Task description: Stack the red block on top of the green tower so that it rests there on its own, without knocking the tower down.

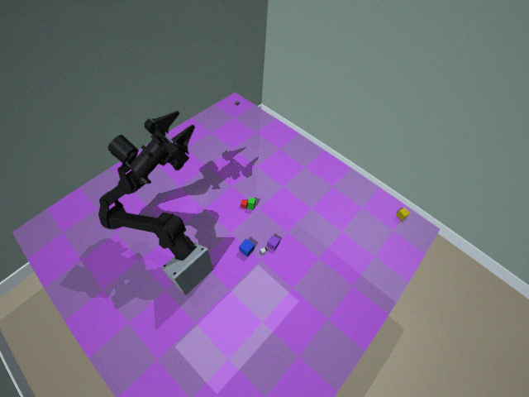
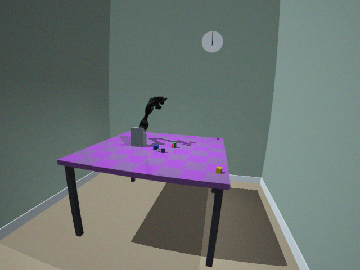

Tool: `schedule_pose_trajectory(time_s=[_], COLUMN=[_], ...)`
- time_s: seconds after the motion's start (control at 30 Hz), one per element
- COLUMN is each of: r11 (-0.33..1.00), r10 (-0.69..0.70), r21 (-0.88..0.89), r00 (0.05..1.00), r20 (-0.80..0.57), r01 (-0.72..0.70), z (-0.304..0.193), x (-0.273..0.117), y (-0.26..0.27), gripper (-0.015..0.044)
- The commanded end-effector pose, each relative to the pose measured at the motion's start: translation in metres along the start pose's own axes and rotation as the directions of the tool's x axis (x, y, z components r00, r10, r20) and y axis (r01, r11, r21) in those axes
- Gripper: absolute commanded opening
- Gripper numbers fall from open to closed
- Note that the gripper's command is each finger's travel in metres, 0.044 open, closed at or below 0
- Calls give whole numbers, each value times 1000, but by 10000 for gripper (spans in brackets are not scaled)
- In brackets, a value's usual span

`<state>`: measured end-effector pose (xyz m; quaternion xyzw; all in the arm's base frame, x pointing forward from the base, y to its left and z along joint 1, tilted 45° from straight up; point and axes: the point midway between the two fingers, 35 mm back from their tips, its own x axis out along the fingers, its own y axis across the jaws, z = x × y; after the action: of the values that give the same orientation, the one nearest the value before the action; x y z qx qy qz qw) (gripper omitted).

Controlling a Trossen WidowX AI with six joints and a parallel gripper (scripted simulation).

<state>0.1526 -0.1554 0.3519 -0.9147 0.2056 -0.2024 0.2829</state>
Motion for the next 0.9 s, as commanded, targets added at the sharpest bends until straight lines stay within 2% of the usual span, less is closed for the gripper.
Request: schedule_pose_trajectory(time_s=[0.0,0.2,0.43,0.63,0.87], r11=[968,776,395,16,-410], r10=[22,47,53,39,14], r21=[246,599,811,797,593], r00=[996,965,892,797,646], r20=[92,256,449,603,764], r01=[-45,-197,-431,-604,-693], z=[12,38,76,114,164], x=[15,38,60,74,82], y=[10,25,38,44,49], gripper=[440,440,440,440,440])
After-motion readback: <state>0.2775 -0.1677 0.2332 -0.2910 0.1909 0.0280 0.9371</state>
